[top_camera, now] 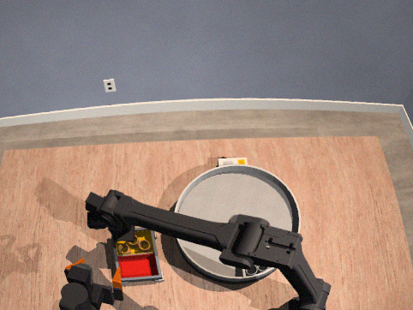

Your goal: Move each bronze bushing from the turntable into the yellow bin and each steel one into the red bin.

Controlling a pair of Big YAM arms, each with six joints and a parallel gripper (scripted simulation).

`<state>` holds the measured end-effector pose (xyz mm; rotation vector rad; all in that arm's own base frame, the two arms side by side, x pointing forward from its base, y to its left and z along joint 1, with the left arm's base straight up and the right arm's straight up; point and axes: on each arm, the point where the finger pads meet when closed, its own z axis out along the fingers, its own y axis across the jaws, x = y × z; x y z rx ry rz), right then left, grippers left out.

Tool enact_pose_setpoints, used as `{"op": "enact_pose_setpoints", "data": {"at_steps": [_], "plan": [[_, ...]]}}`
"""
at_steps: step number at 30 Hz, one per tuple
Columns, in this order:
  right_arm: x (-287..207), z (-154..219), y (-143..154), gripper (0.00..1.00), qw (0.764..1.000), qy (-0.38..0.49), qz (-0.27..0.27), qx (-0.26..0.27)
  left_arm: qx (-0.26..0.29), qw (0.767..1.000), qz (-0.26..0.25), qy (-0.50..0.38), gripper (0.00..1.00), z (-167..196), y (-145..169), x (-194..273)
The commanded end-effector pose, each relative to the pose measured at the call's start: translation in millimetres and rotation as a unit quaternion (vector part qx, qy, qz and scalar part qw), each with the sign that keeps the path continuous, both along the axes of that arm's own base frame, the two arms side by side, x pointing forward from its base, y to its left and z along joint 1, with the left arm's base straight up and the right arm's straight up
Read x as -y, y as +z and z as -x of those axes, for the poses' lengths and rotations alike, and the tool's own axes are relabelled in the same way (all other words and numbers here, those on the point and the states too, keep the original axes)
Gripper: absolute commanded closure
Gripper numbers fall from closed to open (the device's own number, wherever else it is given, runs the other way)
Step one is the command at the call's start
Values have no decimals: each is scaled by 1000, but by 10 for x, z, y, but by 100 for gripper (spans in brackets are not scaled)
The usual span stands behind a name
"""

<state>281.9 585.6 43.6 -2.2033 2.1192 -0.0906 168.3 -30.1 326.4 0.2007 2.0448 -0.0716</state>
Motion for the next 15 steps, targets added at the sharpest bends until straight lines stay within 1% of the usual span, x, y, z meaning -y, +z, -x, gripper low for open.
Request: {"op": "enact_pose_setpoints", "data": {"at_steps": [1, 2, 4, 5, 6, 7, 8, 11, 12, 14, 15], "plan": [[-216, -107, 385, 82, 999, -6, -30, 15, 34, 999, 15, 11, 0, 105, 376, -69], [-227, -91, 546, 82, 999, -6, -38, 19, 34, 999, 15, 11, 0, 102, 376, -70], [-227, -91, 546, 82, 999, -6, -38, 19, 34, 999, 15, 11, 0, 102, 376, -70], [-159, -64, 366, 71, 1000, -8, -25, 13, 34, 999, 15, 12, 0, 96, 378, -70], [-155, -78, 497, 59, 999, -12, -35, 17, 33, 999, 15, 12, 0, 90, 374, -69], [-126, -96, 502, 48, 999, -18, -38, 18, 33, 999, 15, 12, 0, 91, 374, -70], [-17, -95, 408, 36, 999, -27, -34, 15, 33, 999, 15, 12, 0, 93, 374, -70], [180, -75, 451, 2, 997, -59, -51, 18, 33, 999, 15, 12, 0, 100, 372, -71], [259, -60, 468, 0, 996, -70, -58, 19, 33, 999, 14, 12, 0, 100, 371, -71], [450, -26, 497, 0, 993, -93, -71, 22, 35, 999, 13, 4, 0, 67, 382, -46], [568, -5, 523, 0, 991, -106, -80, 24, 26, 1000, 11, 2, 0, -5, 269, -23]]}}
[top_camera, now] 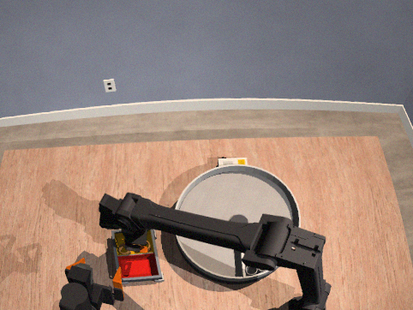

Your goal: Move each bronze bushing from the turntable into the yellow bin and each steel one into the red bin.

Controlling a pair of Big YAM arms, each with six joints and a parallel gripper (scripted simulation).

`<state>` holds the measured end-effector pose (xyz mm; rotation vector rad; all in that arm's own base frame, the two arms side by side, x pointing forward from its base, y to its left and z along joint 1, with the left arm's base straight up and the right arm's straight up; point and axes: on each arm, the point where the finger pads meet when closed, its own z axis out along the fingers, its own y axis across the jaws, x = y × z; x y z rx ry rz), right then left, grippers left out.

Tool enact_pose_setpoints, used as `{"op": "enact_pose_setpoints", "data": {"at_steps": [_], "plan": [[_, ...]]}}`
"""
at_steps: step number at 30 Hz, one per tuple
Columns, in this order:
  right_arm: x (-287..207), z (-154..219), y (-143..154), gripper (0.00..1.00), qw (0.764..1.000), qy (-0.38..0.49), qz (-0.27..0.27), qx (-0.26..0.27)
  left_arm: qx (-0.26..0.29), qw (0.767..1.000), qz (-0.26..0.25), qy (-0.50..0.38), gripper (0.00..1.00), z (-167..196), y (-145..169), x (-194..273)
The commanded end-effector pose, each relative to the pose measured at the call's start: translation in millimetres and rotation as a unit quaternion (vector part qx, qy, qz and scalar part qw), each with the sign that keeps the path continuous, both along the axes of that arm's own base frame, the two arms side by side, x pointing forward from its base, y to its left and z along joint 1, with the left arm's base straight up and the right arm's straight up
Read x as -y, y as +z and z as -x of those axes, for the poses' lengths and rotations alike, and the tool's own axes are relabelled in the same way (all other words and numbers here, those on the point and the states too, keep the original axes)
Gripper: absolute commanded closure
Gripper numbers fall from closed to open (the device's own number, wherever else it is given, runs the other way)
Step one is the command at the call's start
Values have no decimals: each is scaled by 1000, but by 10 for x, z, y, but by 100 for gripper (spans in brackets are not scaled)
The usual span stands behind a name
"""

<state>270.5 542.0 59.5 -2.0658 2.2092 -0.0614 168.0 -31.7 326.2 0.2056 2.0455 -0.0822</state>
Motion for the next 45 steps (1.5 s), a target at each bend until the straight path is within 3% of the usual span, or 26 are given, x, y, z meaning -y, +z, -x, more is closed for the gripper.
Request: {"op": "enact_pose_setpoints", "data": {"at_steps": [1, 4, 6, 10, 21, 23, 24, 25, 31, 33, 45], "plan": [[259, -96, 392, 0, 995, -68, -67, 24, 27, 1000, 9, 0, 0, -43, 270, -13], [672, -19, 480, 0, 989, -111, -95, 30, 30, 999, 17, -36, 0, -203, 165, 171], [672, -19, 480, 0, 989, -111, -95, 30, 30, 999, 17, -36, 0, -203, 165, 171], [1294, 95, 613, 0, 975, -173, -135, 42, 60, 989, 31, -134, 0, -386, 175, 685], [2867, 417, 926, 0, 923, -305, -225, 68, 108, 931, 79, -339, 0, -191, 67, 1939], [2867, 417, 926, 0, 923, -305, -225, 68, 108, 931, 79, -339, 0, -191, 67, 1939], [2985, 449, 935, 0, 920, -313, -227, 69, 121, 925, 89, -350, 0, -148, 213, 2003], [3080, 468, 955, 0, 916, -321, -232, 71, 112, 922, 86, -361, 0, -116, 47, 2072], [3558, 562, 1056, 0, 895, -354, -260, 84, 118, 900, 100, -407, 0, 75, -4, 2335], [3645, 579, 1076, 0, 892, -357, -264, 88, 129, 896, 108, -411, 0, 98, 146, 2358], [3762, 591, 1156, 0, 883, -371, -275, 87, 133, 897, 110, -408, 0, 94, 154, 2330]]}}
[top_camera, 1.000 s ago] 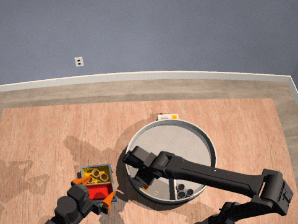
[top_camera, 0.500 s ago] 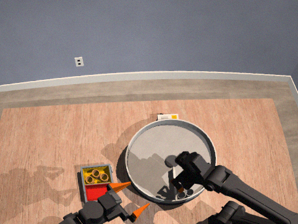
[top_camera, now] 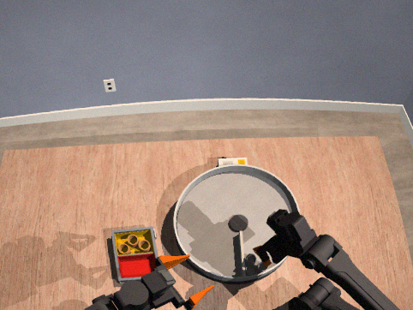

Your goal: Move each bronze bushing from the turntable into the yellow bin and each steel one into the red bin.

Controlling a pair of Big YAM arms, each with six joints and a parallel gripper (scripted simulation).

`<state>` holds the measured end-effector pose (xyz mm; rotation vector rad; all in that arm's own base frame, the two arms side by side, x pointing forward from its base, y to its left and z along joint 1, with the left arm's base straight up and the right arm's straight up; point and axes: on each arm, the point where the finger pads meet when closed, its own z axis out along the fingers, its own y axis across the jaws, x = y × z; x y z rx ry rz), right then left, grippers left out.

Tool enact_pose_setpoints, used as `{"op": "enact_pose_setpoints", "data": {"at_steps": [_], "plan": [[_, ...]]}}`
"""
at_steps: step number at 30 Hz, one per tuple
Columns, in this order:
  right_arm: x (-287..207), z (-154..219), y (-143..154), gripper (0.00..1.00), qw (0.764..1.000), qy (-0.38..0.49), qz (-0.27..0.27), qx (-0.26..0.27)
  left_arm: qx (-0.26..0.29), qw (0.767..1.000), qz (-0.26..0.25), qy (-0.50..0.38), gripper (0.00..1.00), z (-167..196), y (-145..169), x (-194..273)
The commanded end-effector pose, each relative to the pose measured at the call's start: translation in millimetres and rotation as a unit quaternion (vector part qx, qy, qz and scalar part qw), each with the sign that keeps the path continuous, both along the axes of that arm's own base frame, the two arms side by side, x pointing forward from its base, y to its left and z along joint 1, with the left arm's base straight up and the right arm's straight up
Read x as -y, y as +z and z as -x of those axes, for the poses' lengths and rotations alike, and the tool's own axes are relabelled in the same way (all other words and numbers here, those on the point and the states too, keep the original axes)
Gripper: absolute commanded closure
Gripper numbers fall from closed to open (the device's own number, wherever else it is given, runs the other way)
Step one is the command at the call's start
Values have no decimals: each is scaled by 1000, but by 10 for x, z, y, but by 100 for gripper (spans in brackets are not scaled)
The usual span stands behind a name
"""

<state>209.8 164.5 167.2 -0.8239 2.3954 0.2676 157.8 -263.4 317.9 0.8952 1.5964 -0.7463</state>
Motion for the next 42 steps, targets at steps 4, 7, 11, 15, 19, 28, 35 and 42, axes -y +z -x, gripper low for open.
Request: {"op": "enact_pose_setpoints", "data": {"at_steps": [4, 7, 11, 15, 19, 28, 35, 42], "plan": [[-10, -41, 88, 23, 1000, 15, 9, 5, 17, 1000, 19, 0, 0, -6, 233, 7], [-34, -84, 198, 57, 998, 58, 31, 21, 17, 1000, 19, 0, 0, -6, 233, 7], [-33, -52, 91, 71, 989, 127, 75, 10, 17, 1000, 19, 0, 0, -6, 233, 7], [-42, 10, -89, 71, 964, 229, 134, -20, 17, 1000, 19, 0, 0, -6, 233, 7], [-92, 110, -274, 71, 923, 331, 189, -50, 17, 1000, 19, 0, 0, -6, 233, 7], [-99, 200, -558, 71, 853, 437, 266, -101, 17, 1000, 19, 0, 0, -6, 233, 7], [-10, 286, -751, 71, 845, 435, 282, -129, 17, 1000, 19, 0, 0, -6, 233, 7], [38, 318, -946, 71, 846, 433, 282, -133, 8, 1000, -6, -10, 0, 29, 106, 2]]}}
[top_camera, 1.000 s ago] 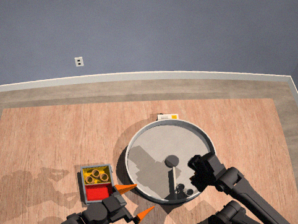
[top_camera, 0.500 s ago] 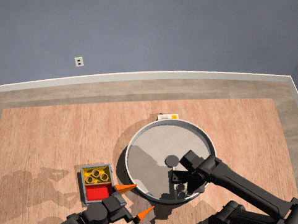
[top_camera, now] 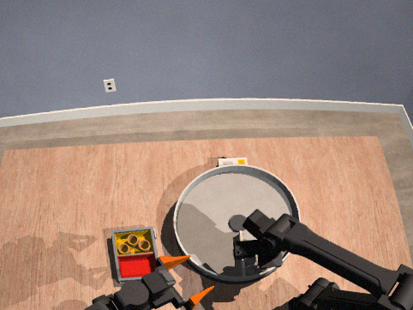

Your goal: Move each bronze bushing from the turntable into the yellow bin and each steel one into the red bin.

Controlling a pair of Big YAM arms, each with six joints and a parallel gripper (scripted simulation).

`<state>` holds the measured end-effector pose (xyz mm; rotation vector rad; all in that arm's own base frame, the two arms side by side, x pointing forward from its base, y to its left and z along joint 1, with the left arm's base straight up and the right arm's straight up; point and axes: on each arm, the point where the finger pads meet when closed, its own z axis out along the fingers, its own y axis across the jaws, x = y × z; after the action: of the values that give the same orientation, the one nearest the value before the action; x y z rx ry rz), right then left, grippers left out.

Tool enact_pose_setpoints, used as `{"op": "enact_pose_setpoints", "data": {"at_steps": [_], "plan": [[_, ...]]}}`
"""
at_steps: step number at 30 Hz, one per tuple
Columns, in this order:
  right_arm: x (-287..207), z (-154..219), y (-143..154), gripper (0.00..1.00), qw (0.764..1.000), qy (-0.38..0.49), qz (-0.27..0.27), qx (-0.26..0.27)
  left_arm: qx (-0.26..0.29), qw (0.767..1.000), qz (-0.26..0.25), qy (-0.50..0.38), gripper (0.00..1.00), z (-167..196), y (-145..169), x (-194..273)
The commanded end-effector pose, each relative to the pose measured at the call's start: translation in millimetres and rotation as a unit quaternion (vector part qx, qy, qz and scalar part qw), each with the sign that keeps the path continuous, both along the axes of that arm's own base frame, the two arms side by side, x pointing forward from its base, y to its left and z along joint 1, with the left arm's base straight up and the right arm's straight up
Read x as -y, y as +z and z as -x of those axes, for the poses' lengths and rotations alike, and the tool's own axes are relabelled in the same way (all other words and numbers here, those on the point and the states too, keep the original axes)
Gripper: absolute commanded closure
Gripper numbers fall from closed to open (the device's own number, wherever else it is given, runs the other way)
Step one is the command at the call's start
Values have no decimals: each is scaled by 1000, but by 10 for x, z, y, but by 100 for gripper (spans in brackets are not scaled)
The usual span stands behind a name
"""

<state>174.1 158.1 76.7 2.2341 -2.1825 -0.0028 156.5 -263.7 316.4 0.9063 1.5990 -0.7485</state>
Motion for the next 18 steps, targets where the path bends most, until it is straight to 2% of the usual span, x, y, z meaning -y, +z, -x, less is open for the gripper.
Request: {"op": "enact_pose_setpoints", "data": {"at_steps": [1, 4, 5, 11, 18], "plan": [[-26, -38, -53, 71, 1000, 7, -3, 5, 5, 1000, -9, -8, 0, 26, 66, -3], [-26, -38, -68, 71, 1000, 7, -3, 5, 0, 1000, -17, -11, 0, 38, 25, -5], [-99, -118, 18, 71, 1000, 7, -14, 17, -5, 1000, -24, -14, 0, 52, -17, -9], [-49, -93, -158, 71, 1000, 9, -5, 7, -28, 997, -59, -28, 0, 125, -215, -37], [-68, -112, -266, 71, 1000, 9, -6, 8, -35, 996, -69, -32, 0, 147, -275, -50]]}}
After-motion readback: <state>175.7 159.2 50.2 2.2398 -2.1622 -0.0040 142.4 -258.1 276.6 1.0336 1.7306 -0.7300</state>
